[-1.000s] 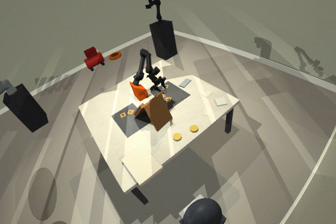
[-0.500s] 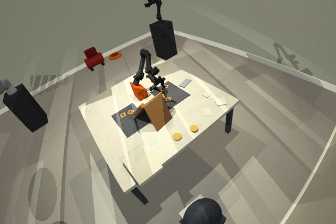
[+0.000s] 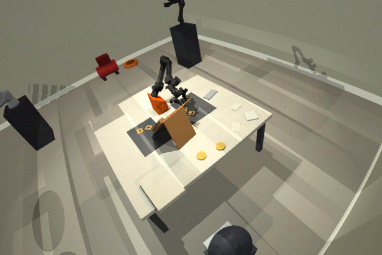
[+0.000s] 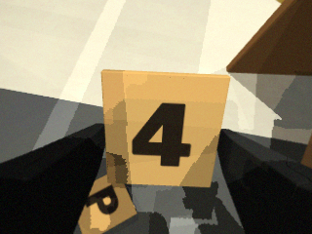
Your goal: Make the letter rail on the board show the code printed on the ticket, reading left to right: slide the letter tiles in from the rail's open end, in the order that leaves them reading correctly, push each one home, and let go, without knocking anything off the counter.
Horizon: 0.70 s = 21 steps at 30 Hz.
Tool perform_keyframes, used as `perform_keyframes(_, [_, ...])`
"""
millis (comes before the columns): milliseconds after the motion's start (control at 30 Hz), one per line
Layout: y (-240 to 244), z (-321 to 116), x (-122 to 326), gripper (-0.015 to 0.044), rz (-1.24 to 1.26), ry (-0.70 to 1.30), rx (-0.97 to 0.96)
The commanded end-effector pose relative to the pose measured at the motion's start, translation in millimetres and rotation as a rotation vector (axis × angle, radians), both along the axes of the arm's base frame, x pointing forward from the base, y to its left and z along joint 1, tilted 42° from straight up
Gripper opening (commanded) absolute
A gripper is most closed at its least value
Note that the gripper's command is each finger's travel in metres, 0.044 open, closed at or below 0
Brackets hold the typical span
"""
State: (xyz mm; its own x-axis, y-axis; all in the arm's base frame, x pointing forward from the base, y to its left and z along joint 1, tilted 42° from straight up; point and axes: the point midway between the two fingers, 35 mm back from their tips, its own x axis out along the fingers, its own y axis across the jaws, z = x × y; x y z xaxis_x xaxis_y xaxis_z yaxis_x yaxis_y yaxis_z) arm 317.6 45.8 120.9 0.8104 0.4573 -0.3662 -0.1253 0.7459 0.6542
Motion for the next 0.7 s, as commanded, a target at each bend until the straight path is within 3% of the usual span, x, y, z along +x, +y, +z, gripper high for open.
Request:
perform_keyframes(0, [-0.7, -3.6, -0.4, 0.0000, 0.004, 0.005, 0.000])
perform_keyframes(667, [-7.9, -10.9, 0.4, 0.0000, 0.004, 0.005, -0.001])
